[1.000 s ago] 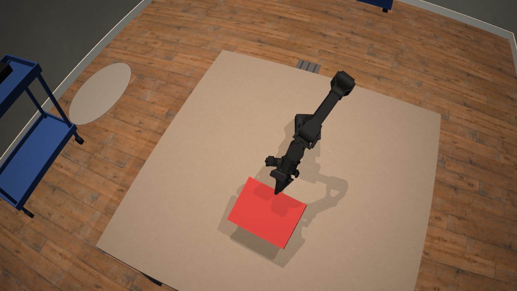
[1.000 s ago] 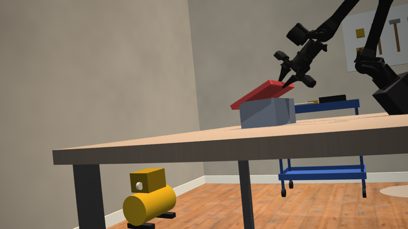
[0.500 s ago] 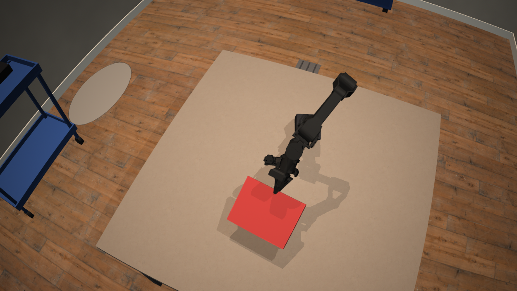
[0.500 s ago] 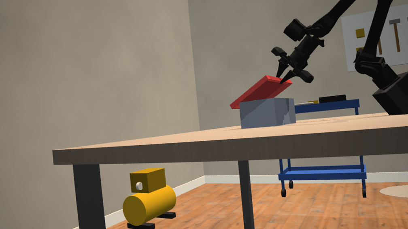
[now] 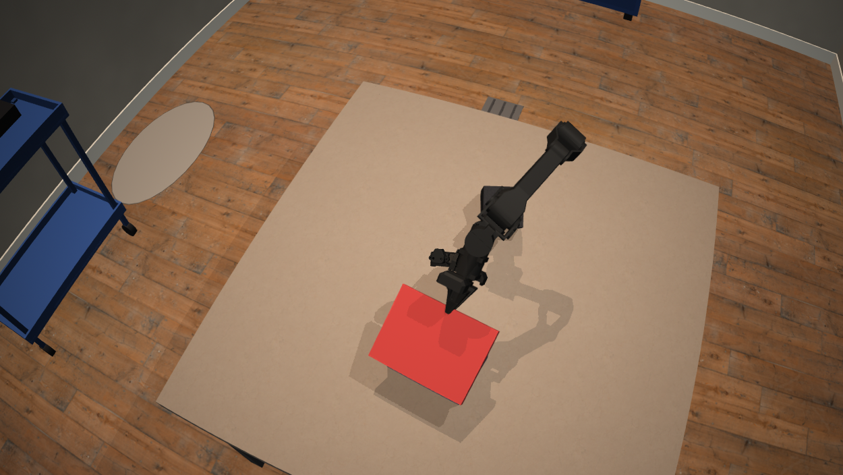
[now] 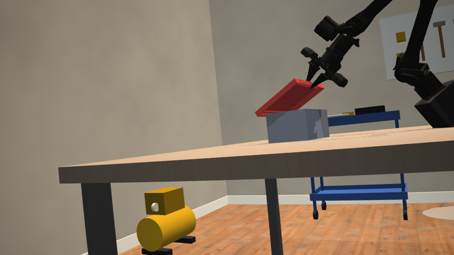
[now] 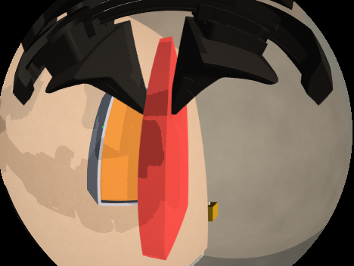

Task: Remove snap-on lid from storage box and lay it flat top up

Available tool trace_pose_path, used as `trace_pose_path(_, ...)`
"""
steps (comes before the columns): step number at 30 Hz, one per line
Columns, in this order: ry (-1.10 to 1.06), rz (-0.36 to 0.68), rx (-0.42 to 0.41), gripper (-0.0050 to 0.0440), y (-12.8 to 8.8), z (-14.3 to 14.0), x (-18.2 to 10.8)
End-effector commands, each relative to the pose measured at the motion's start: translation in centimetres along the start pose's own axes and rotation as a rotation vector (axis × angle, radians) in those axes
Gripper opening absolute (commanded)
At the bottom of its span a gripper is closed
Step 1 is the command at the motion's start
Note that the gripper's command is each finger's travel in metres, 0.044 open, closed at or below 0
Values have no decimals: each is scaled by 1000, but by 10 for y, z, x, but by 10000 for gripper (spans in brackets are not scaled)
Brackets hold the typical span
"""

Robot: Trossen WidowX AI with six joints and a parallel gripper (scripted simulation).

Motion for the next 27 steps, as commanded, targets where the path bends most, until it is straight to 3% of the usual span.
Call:
trace_pose_path(1,-10,7,19,-50,-6,10,-3)
trace_pose_path(27,-10,7,19,-50,-28,35,-6)
Point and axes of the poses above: the point midway between the two fingers, 35 mm back from their tips, its own y axis out along the fingers, its own z axis across the jaws, x = y × z, the point moved 6 cm from there along -y, back along the fingers, and after that the axes turned 6 degrees about y, right-handed, at the moved point
